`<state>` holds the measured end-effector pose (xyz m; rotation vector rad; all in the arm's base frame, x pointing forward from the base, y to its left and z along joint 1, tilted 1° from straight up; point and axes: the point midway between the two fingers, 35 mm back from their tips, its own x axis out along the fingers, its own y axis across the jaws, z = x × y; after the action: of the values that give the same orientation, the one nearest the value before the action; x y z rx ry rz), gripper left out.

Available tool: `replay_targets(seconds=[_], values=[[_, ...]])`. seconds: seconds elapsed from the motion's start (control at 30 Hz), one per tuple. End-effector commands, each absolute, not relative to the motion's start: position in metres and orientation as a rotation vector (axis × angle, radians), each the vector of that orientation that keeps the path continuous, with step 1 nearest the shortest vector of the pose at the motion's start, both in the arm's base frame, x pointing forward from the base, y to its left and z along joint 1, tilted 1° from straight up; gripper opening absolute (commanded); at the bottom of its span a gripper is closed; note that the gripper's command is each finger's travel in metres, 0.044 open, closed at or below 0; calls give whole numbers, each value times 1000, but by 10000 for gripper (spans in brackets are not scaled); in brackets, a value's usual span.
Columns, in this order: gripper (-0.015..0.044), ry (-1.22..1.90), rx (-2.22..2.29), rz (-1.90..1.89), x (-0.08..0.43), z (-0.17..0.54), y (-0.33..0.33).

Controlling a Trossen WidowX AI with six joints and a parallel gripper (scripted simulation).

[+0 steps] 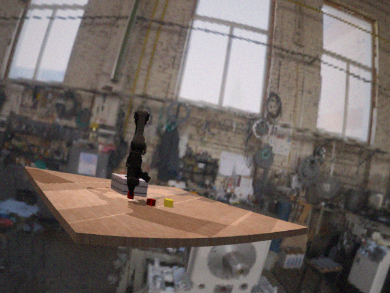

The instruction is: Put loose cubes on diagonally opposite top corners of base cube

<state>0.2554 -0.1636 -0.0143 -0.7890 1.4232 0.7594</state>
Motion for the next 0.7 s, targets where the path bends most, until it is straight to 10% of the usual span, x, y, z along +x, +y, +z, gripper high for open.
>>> replay_targets(seconds=[0.0, 0.67], values=[[105, 1424, -800, 755, 257, -2, -166], [105, 1424, -800, 755, 254, 62, -163]])
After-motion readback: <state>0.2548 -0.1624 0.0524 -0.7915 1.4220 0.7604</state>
